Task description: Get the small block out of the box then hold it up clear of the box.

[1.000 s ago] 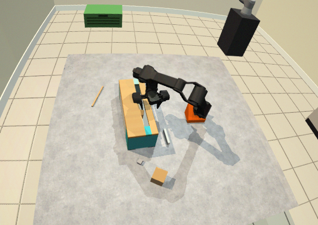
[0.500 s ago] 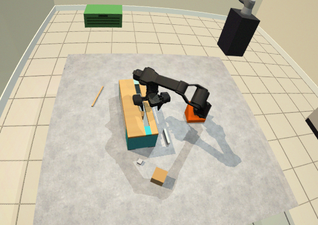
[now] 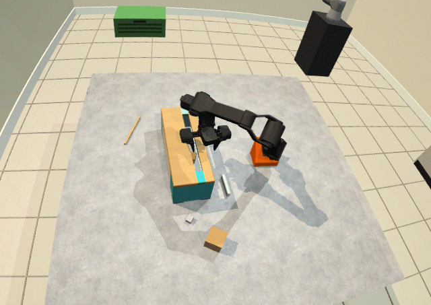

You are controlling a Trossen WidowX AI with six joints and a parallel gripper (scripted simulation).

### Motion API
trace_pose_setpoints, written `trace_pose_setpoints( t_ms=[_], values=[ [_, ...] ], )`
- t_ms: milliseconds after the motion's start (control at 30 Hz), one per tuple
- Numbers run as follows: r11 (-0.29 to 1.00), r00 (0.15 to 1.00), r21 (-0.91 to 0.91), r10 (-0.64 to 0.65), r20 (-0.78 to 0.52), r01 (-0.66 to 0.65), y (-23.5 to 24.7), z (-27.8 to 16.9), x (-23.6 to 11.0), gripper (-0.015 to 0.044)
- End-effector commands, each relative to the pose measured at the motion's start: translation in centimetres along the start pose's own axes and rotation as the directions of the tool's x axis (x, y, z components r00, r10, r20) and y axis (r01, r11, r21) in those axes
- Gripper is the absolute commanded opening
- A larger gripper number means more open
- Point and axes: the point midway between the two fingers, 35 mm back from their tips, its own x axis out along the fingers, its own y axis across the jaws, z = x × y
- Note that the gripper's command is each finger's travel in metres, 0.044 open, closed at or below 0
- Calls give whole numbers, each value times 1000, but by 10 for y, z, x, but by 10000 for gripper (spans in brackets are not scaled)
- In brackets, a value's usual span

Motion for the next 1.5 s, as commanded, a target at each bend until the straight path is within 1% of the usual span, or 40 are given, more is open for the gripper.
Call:
trace_pose_setpoints(
  t_ms=[0, 967, 1467],
  values=[
    [1000, 1000, -1, 2, 1, -2, 0, -4, 0, 400],
    [1000, 1000, -1, 2, 2, -2, 0, 23, 6, 400],
    [1000, 1000, -1, 2, 3, -2, 0, 46, 11, 400]
  ],
)
